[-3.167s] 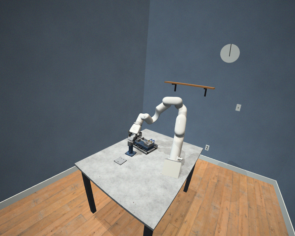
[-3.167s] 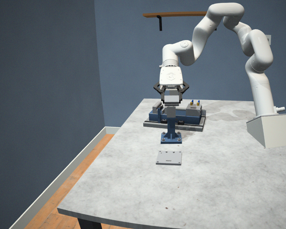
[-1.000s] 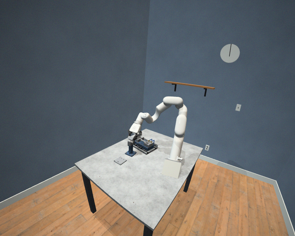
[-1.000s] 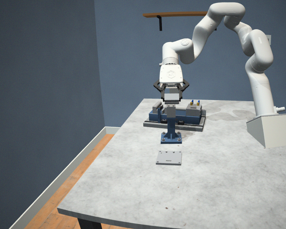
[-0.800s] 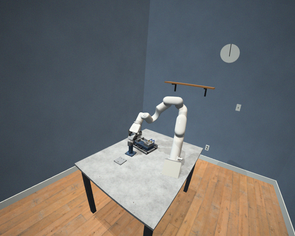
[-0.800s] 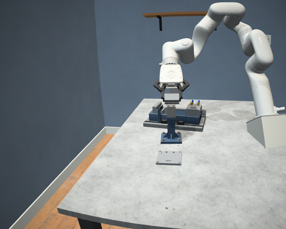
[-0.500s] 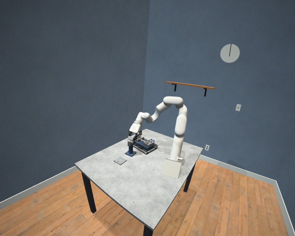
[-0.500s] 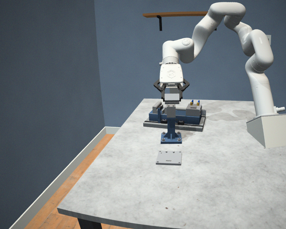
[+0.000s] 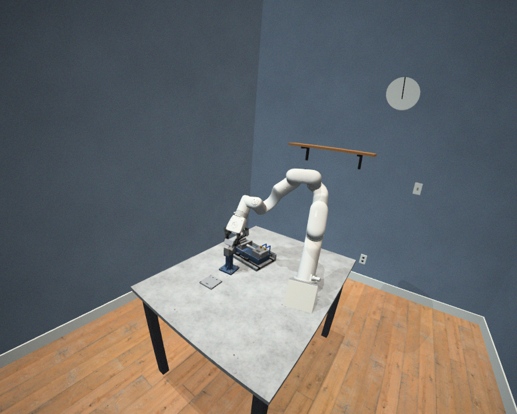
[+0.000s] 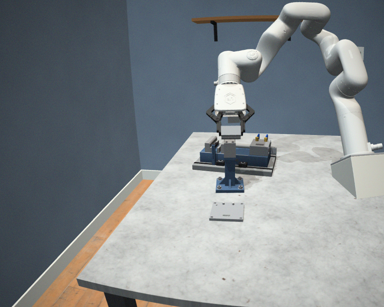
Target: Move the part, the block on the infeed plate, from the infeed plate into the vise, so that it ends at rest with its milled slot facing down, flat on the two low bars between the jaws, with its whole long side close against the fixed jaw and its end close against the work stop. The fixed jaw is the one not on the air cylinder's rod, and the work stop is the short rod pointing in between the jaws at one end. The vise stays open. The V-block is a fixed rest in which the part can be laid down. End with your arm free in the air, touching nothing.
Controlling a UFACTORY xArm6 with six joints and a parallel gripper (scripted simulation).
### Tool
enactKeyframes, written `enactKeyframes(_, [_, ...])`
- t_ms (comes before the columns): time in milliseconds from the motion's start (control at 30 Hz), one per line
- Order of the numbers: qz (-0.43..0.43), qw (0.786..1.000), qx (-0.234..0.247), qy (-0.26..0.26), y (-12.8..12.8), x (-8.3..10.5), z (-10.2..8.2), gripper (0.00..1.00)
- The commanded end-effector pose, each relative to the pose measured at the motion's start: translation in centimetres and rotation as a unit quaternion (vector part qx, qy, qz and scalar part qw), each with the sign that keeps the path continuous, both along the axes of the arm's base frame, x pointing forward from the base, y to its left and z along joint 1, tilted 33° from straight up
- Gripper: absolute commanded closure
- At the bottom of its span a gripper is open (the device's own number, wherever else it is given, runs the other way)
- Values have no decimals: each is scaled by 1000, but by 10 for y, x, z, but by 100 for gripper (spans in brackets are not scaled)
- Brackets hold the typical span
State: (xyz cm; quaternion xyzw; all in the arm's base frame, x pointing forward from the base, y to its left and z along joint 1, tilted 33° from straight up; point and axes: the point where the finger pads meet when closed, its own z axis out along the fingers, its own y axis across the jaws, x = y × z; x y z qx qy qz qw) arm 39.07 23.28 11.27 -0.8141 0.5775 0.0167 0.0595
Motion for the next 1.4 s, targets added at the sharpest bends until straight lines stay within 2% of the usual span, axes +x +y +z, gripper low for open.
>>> enactKeyframes(0, [-1, 1000, -14, -7, 1, 1, 1, 100])
enactKeyframes(767, [-8, 994, -102, -37, 3, 0, 1, 100])
enactKeyframes(1367, [-16, 979, -193, -69, 5, -1, 1, 100])
